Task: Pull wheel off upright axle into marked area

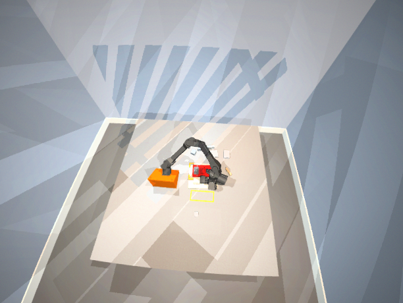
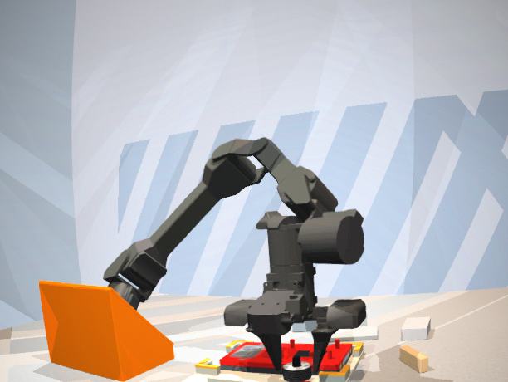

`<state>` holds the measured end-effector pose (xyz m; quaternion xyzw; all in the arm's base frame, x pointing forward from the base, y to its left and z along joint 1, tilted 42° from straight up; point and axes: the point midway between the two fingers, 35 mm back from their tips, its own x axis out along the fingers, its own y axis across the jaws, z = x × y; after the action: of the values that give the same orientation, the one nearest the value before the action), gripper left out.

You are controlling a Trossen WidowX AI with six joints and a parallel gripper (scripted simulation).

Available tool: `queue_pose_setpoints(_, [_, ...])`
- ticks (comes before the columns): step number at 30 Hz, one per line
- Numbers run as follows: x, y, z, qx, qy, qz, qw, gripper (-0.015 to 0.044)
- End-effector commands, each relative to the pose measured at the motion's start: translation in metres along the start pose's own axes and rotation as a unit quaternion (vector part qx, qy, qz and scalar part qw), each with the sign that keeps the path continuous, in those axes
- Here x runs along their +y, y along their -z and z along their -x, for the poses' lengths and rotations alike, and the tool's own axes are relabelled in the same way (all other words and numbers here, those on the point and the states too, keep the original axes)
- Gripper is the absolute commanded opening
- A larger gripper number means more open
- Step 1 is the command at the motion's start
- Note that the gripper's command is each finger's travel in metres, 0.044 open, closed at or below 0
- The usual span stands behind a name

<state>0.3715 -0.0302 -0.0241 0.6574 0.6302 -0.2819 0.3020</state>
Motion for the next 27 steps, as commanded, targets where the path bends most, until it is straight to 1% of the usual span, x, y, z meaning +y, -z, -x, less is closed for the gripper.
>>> queue_pose_setpoints(1, [0.0,0.0003,0.0002,0.0,0.001,0.0,1.0,0.0188])
queue_pose_setpoints(8, [0.0,0.0003,0.0002,0.0,0.001,0.0,1.0,0.0142])
queue_pose_setpoints(13, [0.0001,0.0003,0.001,0.0,0.001,0.0,1.0,0.001])
queue_pose_setpoints(14, [0.0001,0.0003,0.0013,0.0,0.001,0.0,1.0,0.0])
queue_pose_setpoints(27, [0.0003,0.0001,0.0055,0.0,0.0,0.0,1.0,0.0])
